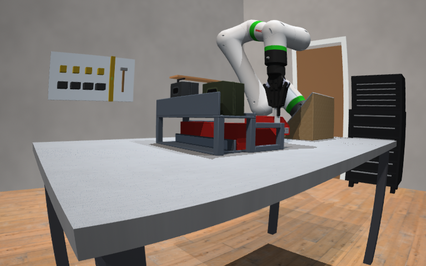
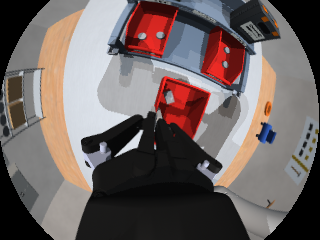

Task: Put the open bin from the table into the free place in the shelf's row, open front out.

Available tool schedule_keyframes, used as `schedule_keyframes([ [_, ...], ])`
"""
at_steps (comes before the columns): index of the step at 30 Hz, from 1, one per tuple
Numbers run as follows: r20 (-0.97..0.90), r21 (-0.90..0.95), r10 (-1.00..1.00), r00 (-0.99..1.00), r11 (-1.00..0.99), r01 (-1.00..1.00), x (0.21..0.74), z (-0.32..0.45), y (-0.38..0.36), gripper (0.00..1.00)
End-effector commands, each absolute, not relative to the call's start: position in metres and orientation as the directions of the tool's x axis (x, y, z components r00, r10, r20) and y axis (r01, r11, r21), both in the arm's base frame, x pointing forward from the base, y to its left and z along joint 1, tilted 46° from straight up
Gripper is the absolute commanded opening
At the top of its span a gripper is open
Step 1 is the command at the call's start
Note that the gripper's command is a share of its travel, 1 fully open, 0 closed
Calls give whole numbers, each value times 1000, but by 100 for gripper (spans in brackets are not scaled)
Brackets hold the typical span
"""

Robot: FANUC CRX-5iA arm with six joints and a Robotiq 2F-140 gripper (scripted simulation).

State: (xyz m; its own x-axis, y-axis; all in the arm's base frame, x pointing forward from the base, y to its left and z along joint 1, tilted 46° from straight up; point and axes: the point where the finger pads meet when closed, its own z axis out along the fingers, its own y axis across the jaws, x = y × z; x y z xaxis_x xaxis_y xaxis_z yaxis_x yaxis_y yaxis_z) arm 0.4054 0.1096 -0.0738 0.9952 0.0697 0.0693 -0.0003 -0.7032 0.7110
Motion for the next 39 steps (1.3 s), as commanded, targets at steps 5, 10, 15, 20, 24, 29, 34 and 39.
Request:
schedule_keyframes([
  [5, 70, 711, 70, 995, -703, 0, 405, -74, 110, 0],
  [10, 70, 711, 70, 995, -703, 0, 405, -74, 110, 0],
  [15, 70, 711, 70, 995, -703, 0, 405, -74, 110, 0],
  [20, 70, 711, 70, 995, -703, 0, 405, -74, 110, 0],
  [24, 69, 711, 70, 995, -703, 0, 406, -74, 110, 0],
  [29, 69, 711, 70, 995, -703, 0, 407, -74, 110, 0],
  [34, 69, 711, 70, 995, -703, 0, 414, -73, 111, 0],
  [39, 69, 711, 70, 995, -703, 0, 426, -72, 111, 0],
])
